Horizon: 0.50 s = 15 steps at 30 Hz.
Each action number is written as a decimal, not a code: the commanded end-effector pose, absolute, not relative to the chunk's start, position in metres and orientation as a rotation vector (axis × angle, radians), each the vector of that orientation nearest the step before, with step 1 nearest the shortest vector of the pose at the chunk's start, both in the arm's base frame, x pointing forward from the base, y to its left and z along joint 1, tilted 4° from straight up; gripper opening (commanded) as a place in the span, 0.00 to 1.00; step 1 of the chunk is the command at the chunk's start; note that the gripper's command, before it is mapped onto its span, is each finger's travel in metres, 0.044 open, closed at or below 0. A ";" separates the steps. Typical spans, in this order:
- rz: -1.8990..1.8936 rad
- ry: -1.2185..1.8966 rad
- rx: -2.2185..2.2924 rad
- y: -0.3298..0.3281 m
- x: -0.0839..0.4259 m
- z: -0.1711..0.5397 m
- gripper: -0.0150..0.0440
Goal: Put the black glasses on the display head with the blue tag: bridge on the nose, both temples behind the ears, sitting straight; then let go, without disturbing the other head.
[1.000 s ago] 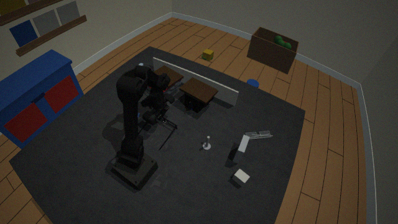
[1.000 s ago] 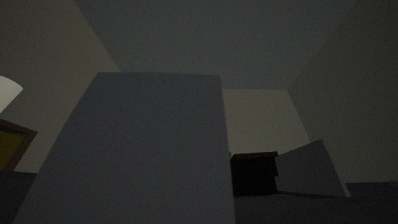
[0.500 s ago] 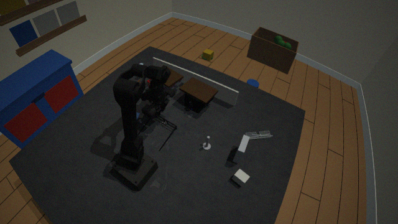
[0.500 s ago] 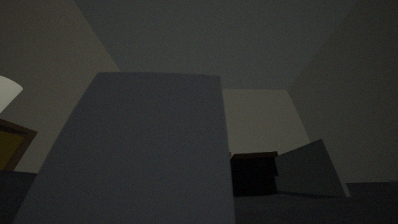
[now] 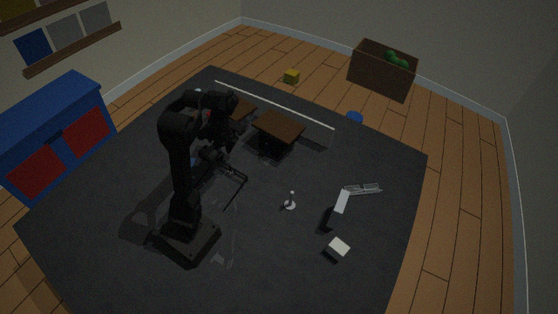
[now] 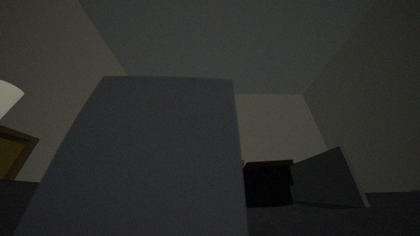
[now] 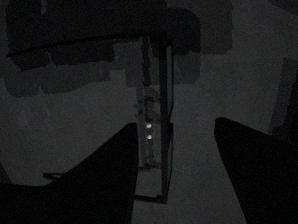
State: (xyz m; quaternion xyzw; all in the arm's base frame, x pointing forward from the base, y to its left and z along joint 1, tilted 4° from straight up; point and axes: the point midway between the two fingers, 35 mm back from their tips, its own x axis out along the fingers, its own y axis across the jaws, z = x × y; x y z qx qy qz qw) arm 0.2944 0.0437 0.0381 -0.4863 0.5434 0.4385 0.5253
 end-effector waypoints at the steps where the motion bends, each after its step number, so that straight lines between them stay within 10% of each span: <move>1: 1.053 1.309 -1.156 0.044 0.289 0.039 0.50; 15: 1.053 1.310 -1.156 0.044 0.290 0.030 0.49</move>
